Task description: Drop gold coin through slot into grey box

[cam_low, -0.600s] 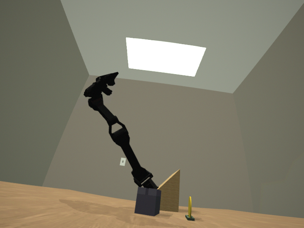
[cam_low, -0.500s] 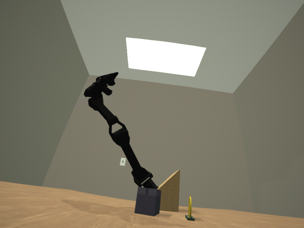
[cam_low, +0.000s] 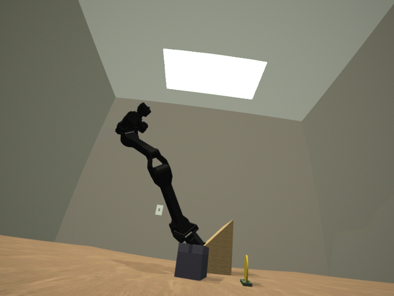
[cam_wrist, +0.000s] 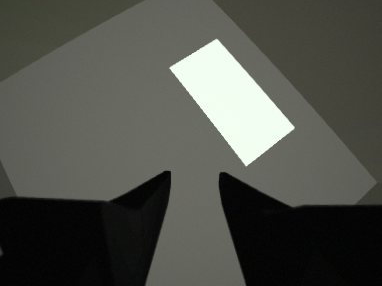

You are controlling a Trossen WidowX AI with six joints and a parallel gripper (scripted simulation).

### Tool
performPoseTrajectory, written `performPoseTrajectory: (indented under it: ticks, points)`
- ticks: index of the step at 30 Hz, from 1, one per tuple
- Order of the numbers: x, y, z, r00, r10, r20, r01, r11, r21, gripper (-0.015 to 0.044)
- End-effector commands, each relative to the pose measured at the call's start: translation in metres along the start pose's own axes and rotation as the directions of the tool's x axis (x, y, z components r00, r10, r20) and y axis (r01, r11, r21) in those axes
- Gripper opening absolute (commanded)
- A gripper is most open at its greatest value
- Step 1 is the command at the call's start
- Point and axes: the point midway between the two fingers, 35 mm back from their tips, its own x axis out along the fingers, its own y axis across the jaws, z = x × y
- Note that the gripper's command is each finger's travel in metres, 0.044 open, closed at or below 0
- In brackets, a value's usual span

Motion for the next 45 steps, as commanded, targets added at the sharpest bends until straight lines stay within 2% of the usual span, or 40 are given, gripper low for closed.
performPoseTrajectory:
  ticks: [1,6,12,14,23,27,34,38,42,45]
  points:
    - [0.002,-0.052,0.014,0.991,-0.136,0.015,0.137,0.985,-0.100,0.0161]
    - [0.001,-0.092,0.030,0.955,-0.289,0.060,0.295,0.938,-0.182,0.0161]
    - [-0.025,-0.163,0.042,0.870,-0.490,0.061,0.486,0.829,-0.277,0.0161]
    - [-0.033,-0.175,0.042,0.844,-0.535,0.042,0.527,0.811,-0.254,0.0161]
    - [-0.112,-0.256,0.052,0.627,-0.778,0.033,0.732,0.574,-0.367,0.0161]
    - [-0.161,-0.282,0.053,0.495,-0.869,0.010,0.781,0.440,-0.444,0.0161]
    - [-0.266,-0.310,0.047,0.206,-0.978,-0.023,0.817,0.185,-0.546,0.0161]
    - [-0.324,-0.308,0.035,0.034,-0.997,-0.075,0.803,0.072,-0.591,0.0161]
    - [-0.360,-0.302,0.030,-0.067,-0.993,-0.096,0.782,0.008,-0.623,0.0161]
    - [-0.401,-0.290,0.024,-0.182,-0.977,-0.108,0.744,-0.065,-0.665,0.0161]
